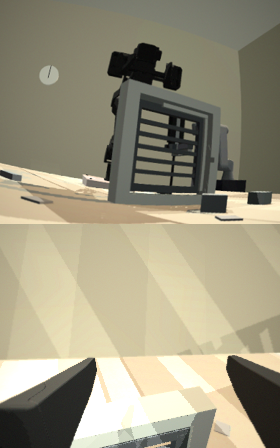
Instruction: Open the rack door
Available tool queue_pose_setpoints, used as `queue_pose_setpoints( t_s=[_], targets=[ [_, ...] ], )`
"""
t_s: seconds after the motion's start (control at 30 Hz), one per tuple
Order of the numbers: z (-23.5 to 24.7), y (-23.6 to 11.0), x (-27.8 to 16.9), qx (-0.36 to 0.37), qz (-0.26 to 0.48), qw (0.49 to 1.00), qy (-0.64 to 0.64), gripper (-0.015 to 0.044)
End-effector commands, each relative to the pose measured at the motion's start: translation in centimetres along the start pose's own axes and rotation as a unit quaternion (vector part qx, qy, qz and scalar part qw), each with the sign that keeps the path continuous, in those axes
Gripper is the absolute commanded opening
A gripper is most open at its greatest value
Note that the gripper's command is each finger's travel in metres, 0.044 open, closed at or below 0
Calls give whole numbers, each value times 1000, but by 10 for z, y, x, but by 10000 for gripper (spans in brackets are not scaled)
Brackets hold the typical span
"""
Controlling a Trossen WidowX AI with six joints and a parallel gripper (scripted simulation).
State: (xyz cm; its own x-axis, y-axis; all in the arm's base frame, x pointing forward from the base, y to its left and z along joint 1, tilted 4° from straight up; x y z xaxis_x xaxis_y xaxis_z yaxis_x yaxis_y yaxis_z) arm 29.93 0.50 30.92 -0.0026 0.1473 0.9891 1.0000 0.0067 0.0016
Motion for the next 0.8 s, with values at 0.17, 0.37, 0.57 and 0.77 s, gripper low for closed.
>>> queue_pose_setpoints(
  t_s=[0.17, 0.37, 0.57, 0.77],
  targets=[
    [8, 9, -1, 16, 42, 999, 4, 290],
    [18, 19, -3, 37, 98, 994, 6, 290],
    [27, 27, -6, 55, 155, 986, 3, 290],
    [35, 31, -9, 72, 212, 975, -1, 290]
  ],
)
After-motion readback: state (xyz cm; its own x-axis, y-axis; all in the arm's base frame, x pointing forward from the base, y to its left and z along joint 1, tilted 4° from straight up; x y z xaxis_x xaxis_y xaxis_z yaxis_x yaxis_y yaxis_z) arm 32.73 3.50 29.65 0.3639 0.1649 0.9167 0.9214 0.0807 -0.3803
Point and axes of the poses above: the point midway between the two fingers, 35 mm back from their tips, its own y axis out along the fingers, its own z axis across the jaws, x = y × z, the point moved 2 cm from there along -y, back along the fingers, and after that the axes turned 8 degrees about -y, right-handed, at the moved point
